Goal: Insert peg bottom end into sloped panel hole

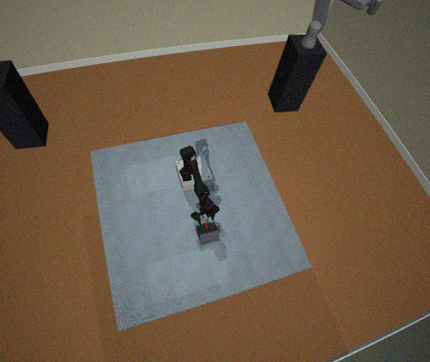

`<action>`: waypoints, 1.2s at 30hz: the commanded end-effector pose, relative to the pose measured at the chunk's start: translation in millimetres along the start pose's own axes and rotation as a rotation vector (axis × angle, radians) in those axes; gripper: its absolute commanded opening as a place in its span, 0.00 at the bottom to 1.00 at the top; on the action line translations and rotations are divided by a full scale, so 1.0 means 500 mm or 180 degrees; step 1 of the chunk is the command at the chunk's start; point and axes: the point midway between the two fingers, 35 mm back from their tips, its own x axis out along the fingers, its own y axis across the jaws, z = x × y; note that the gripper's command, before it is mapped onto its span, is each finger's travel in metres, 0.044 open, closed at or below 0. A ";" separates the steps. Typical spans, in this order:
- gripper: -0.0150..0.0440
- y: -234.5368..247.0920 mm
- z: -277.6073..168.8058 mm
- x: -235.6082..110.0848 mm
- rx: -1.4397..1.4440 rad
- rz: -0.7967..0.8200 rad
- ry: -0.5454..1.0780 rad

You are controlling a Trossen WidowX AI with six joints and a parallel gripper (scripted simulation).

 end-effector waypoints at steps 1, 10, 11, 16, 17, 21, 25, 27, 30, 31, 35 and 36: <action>1.00 -0.001 0.003 -0.012 0.0017 -0.0012 -0.0014; 1.00 -0.001 0.005 -0.031 0.0014 -0.0010 -0.0016; 1.00 -0.001 0.005 -0.034 0.0013 -0.0010 -0.0017; 1.00 -0.001 0.006 -0.045 0.0012 -0.0008 -0.0018; 1.00 -0.001 0.006 -0.047 0.0012 -0.0008 -0.0018; 1.00 0.000 0.006 -0.056 0.0010 -0.0007 -0.0019; 1.00 0.000 0.006 -0.065 0.0009 -0.0006 -0.0020; 1.00 0.000 0.007 -0.069 0.0008 -0.0005 -0.0021; 1.00 0.000 0.007 -0.076 0.0007 -0.0004 -0.0021; 1.00 0.000 0.007 -0.078 0.0007 -0.0004 -0.0022; 1.00 0.000 0.007 -0.087 0.0006 -0.0003 -0.0023; 1.00 0.000 0.007 -0.089 0.0006 -0.0003 -0.0023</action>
